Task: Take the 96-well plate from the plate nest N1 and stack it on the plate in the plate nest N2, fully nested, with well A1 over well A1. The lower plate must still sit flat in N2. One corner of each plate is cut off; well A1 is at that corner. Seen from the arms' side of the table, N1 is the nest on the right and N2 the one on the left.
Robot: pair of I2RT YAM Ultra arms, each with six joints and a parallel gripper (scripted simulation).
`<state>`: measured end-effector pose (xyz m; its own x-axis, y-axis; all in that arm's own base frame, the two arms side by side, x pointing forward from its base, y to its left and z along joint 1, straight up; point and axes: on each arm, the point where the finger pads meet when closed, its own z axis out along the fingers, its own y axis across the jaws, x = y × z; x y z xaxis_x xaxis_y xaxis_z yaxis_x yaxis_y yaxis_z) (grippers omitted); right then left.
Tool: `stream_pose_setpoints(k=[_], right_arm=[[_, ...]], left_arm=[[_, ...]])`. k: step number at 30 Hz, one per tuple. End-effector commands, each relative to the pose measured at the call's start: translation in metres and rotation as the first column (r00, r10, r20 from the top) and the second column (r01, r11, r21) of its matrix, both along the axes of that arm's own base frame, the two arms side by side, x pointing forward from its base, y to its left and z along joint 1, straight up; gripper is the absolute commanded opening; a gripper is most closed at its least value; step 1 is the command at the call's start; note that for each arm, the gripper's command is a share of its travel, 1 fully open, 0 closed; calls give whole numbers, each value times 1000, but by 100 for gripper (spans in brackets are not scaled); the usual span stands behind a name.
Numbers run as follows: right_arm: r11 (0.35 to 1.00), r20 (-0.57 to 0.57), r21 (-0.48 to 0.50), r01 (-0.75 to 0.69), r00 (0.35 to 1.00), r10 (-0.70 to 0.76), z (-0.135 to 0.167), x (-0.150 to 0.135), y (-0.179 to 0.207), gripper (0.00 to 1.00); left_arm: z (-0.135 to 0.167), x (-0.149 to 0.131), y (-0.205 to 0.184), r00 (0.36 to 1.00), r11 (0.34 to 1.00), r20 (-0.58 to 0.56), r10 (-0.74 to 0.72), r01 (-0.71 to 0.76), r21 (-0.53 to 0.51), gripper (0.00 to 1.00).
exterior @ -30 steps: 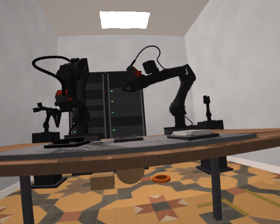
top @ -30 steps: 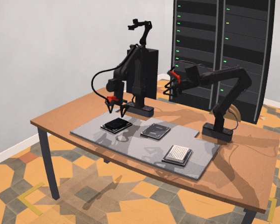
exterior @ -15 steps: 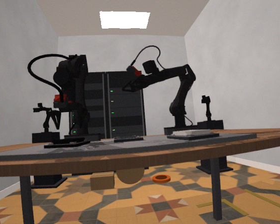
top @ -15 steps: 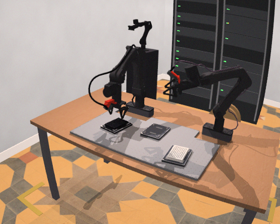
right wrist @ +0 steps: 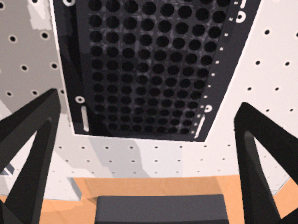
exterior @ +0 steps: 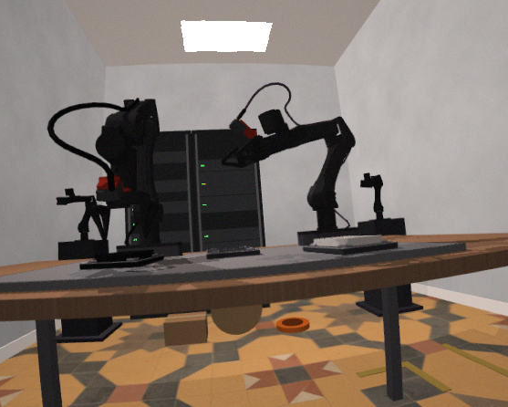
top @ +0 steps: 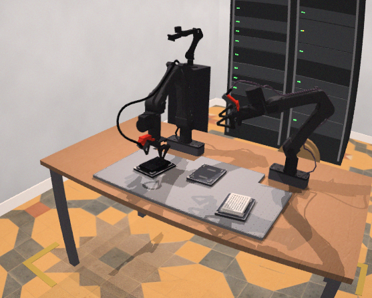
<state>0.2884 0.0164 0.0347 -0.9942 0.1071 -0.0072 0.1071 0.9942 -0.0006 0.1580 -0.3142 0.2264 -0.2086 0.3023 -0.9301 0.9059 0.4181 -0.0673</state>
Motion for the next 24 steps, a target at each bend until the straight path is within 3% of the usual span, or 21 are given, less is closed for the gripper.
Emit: stream_pose_setpoints(k=[1, 24], right_arm=[[1000, -4, 6, 2, 1000, -2, -11, -1, 3, 100], [1000, -4, 6, 2, 1000, -2, -38, -1, 3, 100]], left_arm=[[14, 0, 1, 1000, 999, 15, 4, -3, -44, 100], [14, 0, 1, 1000, 999, 15, 4, -3, -44, 100]])
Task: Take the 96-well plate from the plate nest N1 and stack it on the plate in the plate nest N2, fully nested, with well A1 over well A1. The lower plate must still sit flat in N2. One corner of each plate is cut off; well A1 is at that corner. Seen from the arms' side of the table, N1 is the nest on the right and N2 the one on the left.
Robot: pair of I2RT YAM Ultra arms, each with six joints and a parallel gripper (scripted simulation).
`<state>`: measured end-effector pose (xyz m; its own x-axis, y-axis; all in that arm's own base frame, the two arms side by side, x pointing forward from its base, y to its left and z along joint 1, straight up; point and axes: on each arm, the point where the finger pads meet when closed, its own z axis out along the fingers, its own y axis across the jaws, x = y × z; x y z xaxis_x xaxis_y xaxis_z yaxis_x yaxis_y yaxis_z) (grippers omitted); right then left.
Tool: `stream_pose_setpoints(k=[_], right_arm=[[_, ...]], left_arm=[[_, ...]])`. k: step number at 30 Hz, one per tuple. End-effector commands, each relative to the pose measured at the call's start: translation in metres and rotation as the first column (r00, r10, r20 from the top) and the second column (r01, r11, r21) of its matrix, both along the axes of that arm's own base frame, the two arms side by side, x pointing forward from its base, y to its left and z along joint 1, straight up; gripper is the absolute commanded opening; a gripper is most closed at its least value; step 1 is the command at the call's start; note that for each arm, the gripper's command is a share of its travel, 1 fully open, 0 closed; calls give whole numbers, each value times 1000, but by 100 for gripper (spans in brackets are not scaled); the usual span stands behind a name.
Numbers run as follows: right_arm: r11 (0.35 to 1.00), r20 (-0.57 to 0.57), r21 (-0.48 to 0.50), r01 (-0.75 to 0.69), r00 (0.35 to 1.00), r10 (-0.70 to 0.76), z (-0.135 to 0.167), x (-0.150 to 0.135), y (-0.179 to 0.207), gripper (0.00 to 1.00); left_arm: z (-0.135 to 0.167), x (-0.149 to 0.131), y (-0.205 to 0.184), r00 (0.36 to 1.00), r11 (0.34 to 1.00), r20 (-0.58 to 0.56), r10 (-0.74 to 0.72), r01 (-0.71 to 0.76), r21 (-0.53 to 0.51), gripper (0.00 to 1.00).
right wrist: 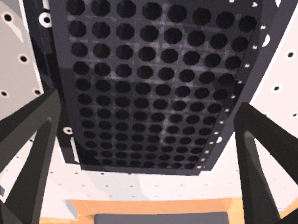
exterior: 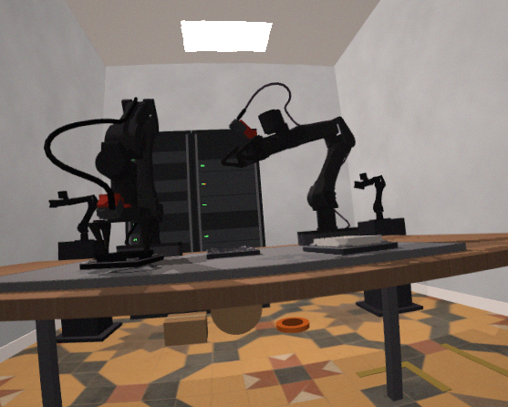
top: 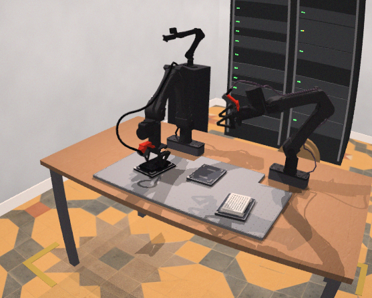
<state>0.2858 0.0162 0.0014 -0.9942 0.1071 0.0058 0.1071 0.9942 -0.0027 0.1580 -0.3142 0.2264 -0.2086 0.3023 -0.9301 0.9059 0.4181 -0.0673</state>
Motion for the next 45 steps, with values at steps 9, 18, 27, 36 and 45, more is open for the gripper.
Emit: stream_pose_setpoints(k=[9, 18, 27, 36, 45], right_arm=[[1000, 5, 7, 2, 1000, -2, -5, 1, 3, 87], [1000, 17, 3, 1, 1000, -1, 0, 4, 1, 67], [1000, 24, 3, 2, 1000, -2, 42, 5, 1, 78], [1000, 24, 3, 2, 1000, -2, 45, 5, 1, 78], [1000, 33, 4, 2, 999, -2, 45, 7, 1, 78]], left_arm=[[14, 0, 1, 1000, 999, 15, 4, -3, -44, 100], [14, 0, 1, 1000, 999, 15, 4, -3, -44, 100], [14, 0, 1, 1000, 999, 15, 4, -3, -44, 100], [4, -1, 4, 1000, 1000, -10, 18, -18, -10, 100], [14, -35, 60, 988, 980, -112, 103, -81, 184, 100]])
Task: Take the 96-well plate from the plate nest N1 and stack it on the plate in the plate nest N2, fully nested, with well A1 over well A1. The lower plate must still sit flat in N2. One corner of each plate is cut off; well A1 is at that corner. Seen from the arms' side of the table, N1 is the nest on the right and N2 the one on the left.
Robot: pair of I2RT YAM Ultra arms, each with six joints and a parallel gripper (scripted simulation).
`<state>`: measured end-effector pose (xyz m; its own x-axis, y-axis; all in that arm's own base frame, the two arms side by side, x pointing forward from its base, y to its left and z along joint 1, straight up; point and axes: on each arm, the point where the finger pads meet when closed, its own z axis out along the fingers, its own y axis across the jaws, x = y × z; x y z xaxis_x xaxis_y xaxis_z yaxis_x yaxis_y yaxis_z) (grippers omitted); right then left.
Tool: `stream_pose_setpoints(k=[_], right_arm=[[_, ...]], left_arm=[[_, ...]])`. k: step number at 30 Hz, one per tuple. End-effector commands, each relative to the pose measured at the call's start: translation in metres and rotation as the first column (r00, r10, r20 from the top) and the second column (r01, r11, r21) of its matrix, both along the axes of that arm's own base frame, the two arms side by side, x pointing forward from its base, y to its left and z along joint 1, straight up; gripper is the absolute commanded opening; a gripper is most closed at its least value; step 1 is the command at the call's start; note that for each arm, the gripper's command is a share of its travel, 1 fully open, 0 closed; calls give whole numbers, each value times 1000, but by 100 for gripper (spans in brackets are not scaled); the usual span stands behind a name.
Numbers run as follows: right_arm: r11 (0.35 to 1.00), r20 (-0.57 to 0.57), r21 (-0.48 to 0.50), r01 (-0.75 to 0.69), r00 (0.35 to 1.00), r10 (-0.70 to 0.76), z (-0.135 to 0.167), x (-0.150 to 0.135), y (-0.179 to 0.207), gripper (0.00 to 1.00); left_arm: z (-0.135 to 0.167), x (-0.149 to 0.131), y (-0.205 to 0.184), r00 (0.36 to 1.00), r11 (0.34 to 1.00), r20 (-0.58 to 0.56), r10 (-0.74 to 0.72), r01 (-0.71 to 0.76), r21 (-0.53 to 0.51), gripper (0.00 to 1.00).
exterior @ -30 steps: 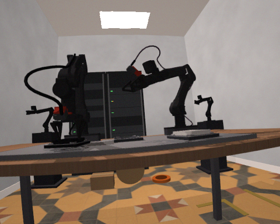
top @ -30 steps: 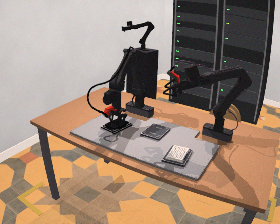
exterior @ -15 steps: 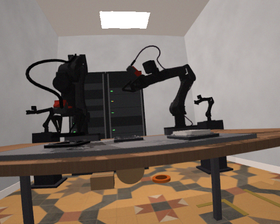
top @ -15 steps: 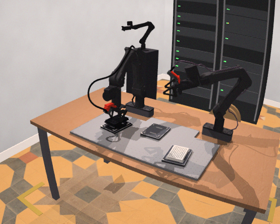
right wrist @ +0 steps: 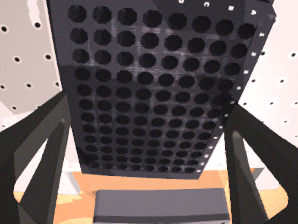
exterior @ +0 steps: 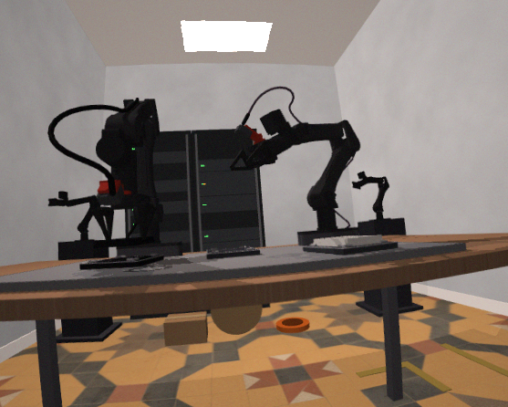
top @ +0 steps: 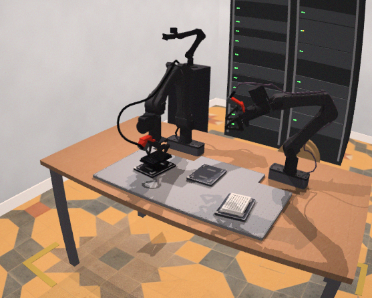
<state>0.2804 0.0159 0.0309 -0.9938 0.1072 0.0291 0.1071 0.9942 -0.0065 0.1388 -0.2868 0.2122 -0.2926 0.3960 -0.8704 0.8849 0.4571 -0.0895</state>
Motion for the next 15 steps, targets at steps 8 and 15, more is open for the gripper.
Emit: stream_pose_setpoints(k=[8, 15], right_arm=[[1000, 56, 5, 2, 998, -2, 15, 13, 2, 78], [1000, 56, 5, 2, 998, -2, 15, 13, 2, 78]], left_arm=[[60, -50, 102, 996, 988, -49, 80, -73, 134, 100], [87, -65, 167, 994, 989, -38, 100, -95, 115, 100]])
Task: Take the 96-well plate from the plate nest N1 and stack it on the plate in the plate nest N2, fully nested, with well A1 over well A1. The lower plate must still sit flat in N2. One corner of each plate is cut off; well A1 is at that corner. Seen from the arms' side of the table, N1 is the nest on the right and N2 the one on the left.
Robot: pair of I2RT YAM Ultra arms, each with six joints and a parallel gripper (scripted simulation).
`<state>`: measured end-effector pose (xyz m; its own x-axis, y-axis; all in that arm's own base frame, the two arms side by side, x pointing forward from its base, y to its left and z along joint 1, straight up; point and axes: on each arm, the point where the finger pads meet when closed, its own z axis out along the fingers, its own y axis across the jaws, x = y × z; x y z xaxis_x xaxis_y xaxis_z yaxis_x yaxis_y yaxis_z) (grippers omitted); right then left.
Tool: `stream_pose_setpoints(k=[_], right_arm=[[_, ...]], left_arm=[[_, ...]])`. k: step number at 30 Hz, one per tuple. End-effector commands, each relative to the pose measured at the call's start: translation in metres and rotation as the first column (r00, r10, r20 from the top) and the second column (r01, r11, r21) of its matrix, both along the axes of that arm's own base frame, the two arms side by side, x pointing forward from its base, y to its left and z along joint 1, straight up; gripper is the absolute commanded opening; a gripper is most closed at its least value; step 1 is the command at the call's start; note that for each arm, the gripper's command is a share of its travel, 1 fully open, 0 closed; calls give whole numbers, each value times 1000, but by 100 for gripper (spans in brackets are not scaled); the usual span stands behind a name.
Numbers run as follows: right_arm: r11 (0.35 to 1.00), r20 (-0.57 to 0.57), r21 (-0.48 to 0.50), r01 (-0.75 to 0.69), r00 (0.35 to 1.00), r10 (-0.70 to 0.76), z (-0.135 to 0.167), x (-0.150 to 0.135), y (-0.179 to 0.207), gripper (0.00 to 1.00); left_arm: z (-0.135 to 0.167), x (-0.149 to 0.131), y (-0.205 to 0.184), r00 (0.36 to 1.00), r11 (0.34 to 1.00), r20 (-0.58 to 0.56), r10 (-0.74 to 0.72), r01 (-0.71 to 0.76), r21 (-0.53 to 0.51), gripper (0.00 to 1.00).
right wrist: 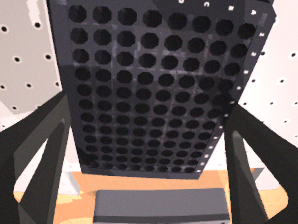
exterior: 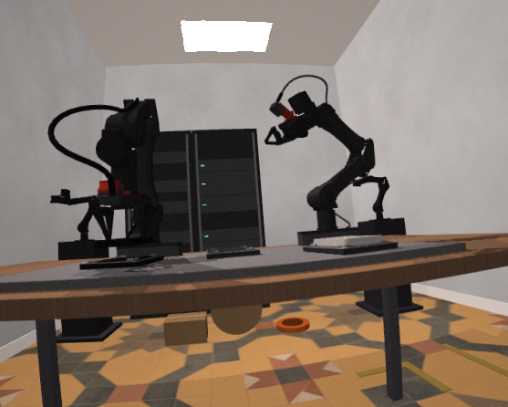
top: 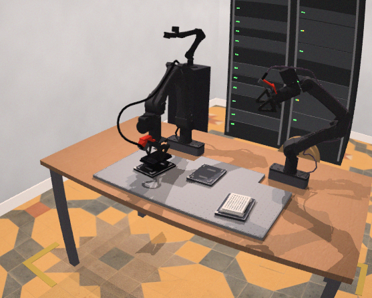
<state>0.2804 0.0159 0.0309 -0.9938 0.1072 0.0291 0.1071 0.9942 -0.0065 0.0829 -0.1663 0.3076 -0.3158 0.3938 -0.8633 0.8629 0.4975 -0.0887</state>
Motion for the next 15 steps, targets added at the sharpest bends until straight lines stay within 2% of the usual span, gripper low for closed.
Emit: stream_pose_setpoints(k=[1, 10, 15], right_arm=[[1000, 56, 5, 2, 998, -2, 15, 13, 2, 78], [1000, 50, 5, 29, 998, -30, 13, 10, 5, 78], [993, 44, 8, 120, 992, -120, 10, -4, 41, 78]], left_arm=[[-6, -9, 52, 997, 994, -35, 63, -59, 95, 100], [5, -3, 66, 990, 989, -27, 142, -140, 48, 100], [6, -6, 64, 992, 992, -31, 119, -118, 42, 100]])
